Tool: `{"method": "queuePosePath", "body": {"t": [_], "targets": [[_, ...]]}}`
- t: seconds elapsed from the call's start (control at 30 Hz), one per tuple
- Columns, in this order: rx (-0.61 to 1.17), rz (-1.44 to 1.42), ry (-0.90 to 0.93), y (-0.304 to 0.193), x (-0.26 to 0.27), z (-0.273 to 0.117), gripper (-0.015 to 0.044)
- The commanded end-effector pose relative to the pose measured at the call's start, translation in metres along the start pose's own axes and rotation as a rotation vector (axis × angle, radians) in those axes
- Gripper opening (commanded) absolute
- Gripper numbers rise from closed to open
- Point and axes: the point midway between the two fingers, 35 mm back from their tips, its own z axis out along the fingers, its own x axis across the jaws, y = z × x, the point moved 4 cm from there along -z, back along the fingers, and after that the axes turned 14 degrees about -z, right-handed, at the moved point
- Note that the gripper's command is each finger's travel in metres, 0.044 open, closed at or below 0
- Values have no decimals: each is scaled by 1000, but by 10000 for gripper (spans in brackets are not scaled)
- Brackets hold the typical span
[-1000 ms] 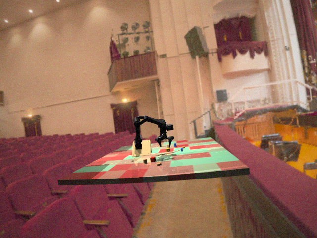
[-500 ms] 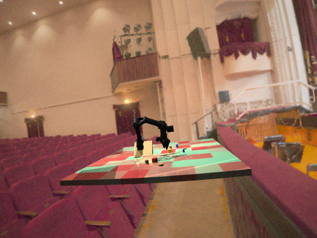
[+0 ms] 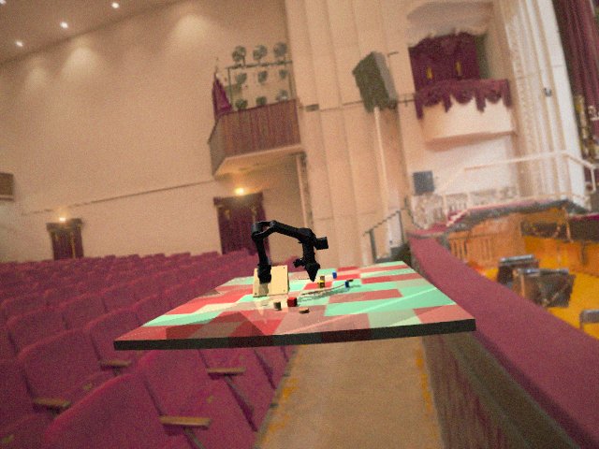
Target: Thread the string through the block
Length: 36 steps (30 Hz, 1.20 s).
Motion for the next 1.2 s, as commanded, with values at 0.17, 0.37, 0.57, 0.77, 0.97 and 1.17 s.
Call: {"method": "queuePosePath", "body": {"t": [0.17,0.37,0.57,0.77,0.97,1.17], "targets": [[-3,4,3,1,0,0,123],[-3,5,2,0,0,3,123],[-3,5,2,-1,0,12,123],[-2,5,1,-1,0,22,123],[-2,5,1,-1,1,32,123],[-3,5,2,-1,1,42,123]]}}
